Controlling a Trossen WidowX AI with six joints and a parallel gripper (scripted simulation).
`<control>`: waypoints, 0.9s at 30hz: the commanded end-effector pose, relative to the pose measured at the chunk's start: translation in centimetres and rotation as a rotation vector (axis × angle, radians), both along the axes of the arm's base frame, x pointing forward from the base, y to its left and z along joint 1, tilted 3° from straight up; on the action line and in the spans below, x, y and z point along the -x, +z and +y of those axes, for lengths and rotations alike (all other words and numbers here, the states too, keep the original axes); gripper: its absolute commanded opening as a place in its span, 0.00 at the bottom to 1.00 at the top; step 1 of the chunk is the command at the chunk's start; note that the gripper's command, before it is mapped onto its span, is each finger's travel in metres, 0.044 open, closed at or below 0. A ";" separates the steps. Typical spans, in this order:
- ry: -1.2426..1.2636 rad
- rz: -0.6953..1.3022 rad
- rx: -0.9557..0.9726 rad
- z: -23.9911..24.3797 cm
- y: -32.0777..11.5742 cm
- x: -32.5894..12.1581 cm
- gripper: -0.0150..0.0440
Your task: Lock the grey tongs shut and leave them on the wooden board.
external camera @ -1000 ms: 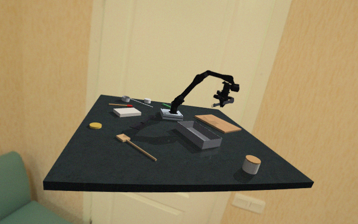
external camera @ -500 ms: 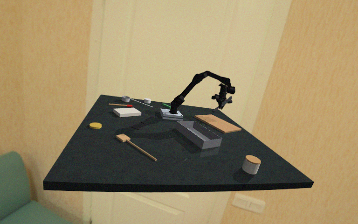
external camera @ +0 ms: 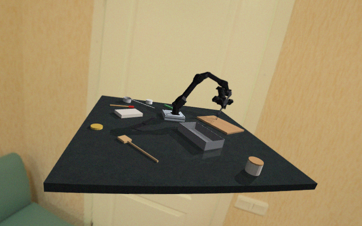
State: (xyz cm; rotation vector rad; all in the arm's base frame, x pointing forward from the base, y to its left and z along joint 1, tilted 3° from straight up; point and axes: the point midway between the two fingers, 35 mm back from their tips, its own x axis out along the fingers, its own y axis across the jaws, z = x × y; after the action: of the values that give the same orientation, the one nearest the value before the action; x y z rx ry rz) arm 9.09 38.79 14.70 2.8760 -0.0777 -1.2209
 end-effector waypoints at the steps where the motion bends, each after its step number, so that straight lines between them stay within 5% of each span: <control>1: 0.029 -0.148 -0.032 0.1 1.0 0.8 0.00; 9: 0.124 -0.396 -0.080 0.6 2.1 2.9 0.00; 27: 0.127 -0.402 -0.081 0.6 2.1 3.0 0.00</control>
State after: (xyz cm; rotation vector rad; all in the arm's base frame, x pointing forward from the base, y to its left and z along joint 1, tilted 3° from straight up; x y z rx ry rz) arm 6.06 39.34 16.70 3.0870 0.1464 -0.6469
